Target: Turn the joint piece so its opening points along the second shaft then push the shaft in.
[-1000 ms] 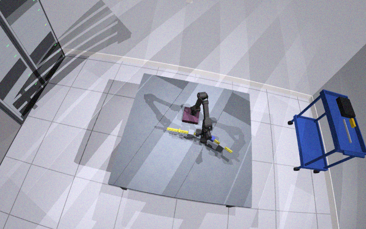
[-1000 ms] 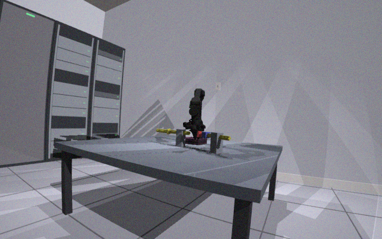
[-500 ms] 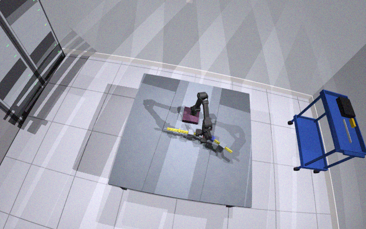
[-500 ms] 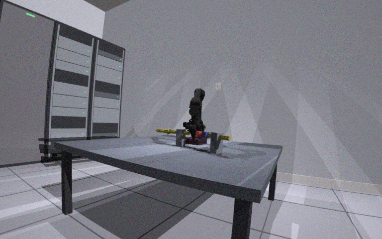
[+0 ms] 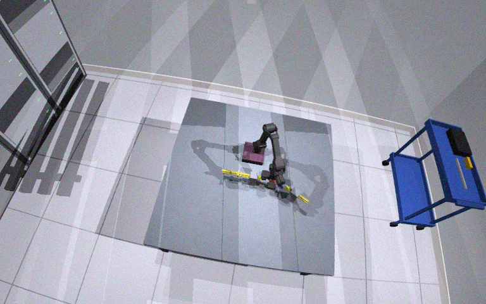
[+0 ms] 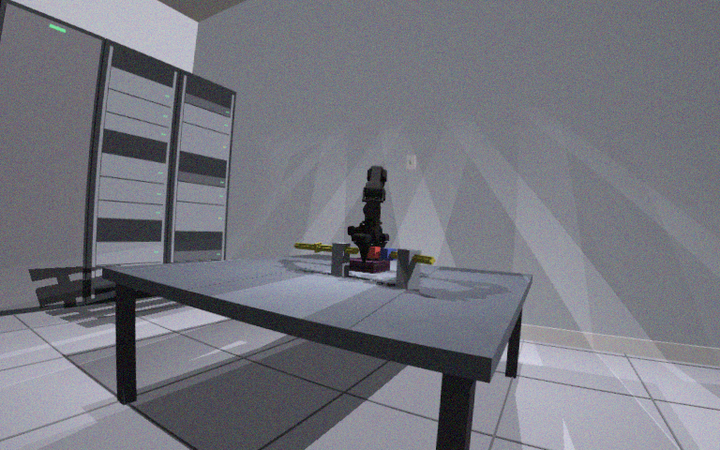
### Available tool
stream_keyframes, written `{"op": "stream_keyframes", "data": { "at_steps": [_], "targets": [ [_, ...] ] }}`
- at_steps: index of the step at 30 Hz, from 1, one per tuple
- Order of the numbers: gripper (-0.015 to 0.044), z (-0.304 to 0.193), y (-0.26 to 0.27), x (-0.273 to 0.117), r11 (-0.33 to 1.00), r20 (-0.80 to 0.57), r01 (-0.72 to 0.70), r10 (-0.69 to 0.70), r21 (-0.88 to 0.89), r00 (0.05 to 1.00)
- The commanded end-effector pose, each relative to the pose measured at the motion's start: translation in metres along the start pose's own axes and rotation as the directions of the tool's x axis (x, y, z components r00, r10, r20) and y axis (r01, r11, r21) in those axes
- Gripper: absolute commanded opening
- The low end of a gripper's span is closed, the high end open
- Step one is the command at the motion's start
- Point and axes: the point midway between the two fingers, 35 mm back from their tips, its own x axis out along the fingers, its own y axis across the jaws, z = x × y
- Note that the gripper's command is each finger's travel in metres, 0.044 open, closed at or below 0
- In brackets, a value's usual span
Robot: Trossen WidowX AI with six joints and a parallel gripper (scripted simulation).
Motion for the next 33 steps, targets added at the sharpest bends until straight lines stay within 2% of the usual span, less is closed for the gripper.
{"op": "stream_keyframes", "data": {
  "at_steps": [1, 4, 12, 22, 33],
  "targets": [
    [0.0440, -0.003, 0.002, -0.014, 1.000, 0.105, -0.023, 0.024, -0.007, 0.994],
    [0.0440, -0.004, 0.002, -0.023, 0.999, 0.176, -0.040, 0.042, -0.015, 0.984],
    [0.0440, -0.004, 0.002, -0.025, 0.999, 0.178, -0.037, 0.043, -0.038, 0.983],
    [0.0440, -0.005, 0.006, -0.054, 0.933, 0.133, 0.011, 0.040, -0.360, 0.990],
    [0.0440, -0.004, 0.007, -0.087, 0.739, 0.079, 0.023, 0.041, -0.673, 0.996]
  ]
}}
